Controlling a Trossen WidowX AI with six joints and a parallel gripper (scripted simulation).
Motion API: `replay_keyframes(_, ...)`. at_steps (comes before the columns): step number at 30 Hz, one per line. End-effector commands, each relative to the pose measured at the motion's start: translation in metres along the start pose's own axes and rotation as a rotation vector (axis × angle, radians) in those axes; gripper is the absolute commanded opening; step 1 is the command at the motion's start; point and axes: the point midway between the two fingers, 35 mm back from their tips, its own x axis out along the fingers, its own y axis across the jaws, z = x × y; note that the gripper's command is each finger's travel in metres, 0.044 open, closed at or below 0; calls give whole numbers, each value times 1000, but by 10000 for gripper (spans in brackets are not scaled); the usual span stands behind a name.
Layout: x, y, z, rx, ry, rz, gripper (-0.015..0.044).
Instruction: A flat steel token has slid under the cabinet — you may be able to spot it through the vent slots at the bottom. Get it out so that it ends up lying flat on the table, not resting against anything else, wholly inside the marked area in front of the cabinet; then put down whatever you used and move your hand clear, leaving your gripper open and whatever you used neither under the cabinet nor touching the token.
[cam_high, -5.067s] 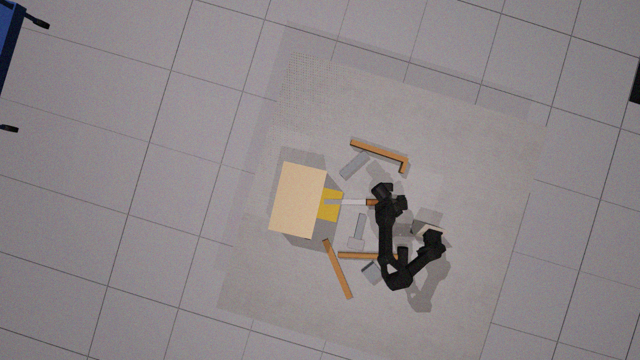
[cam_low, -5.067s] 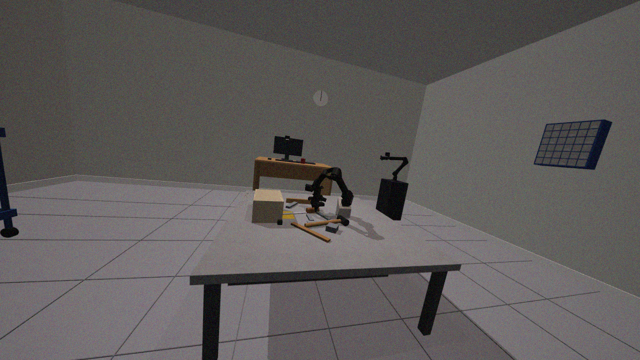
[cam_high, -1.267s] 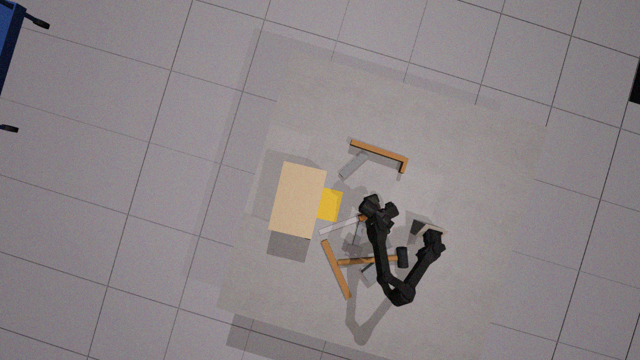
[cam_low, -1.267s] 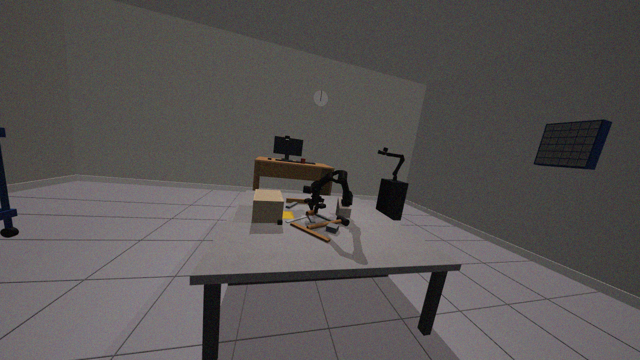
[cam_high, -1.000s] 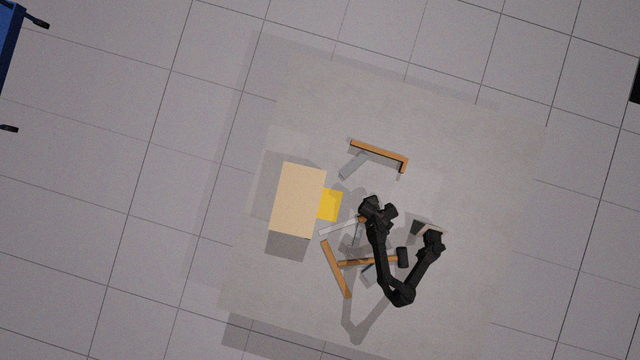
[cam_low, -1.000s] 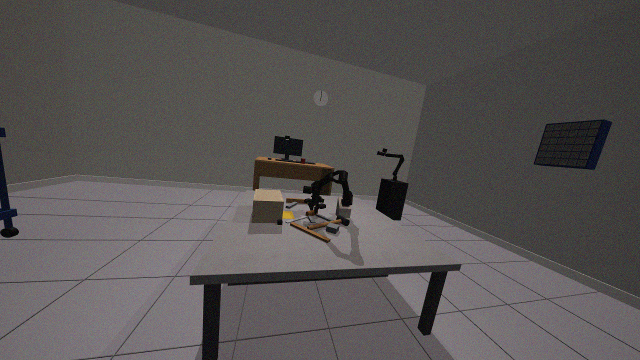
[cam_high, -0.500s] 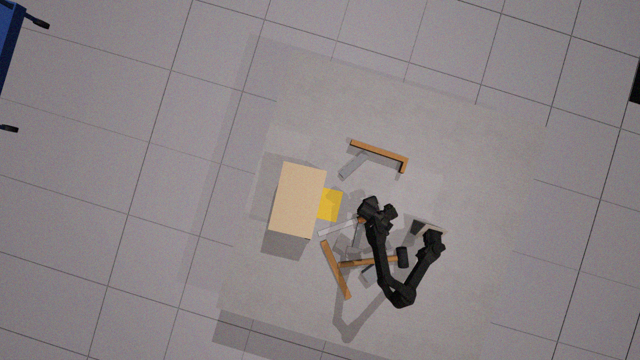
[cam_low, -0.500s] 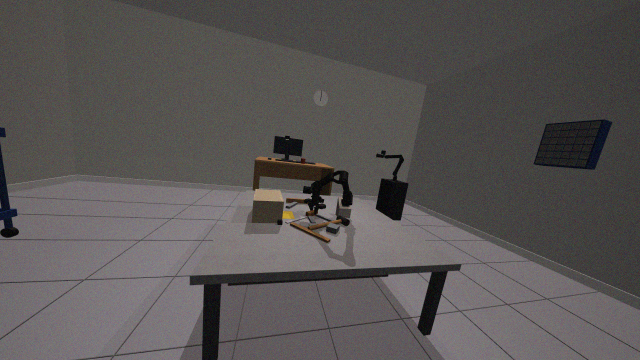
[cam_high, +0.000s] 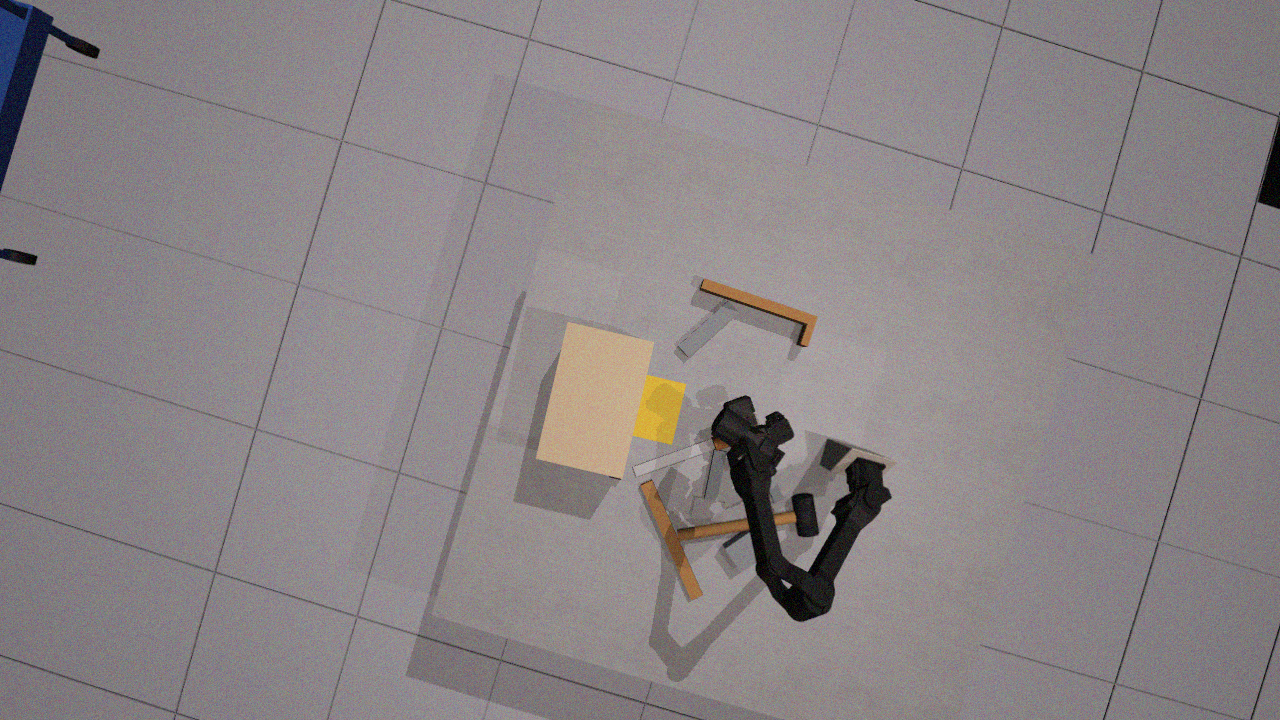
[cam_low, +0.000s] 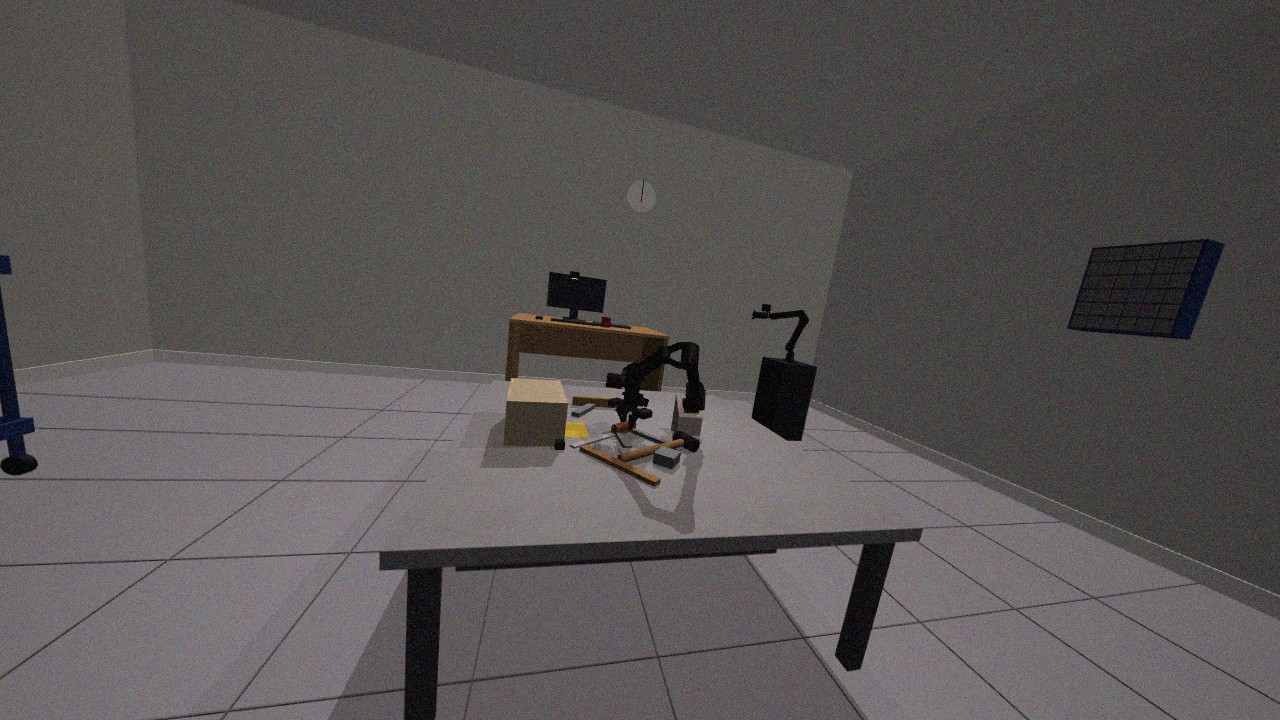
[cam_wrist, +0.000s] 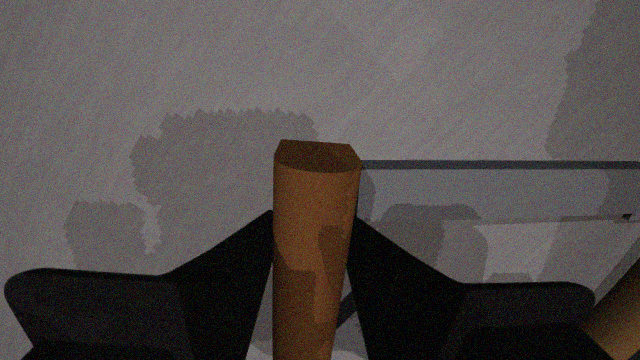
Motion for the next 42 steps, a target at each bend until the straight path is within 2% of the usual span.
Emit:
replay_keyframes(1, -1, -7, -5, -12, 8, -8, 0)
replay_keyframes(42, -1, -18, -14, -12, 8, -8, 0)
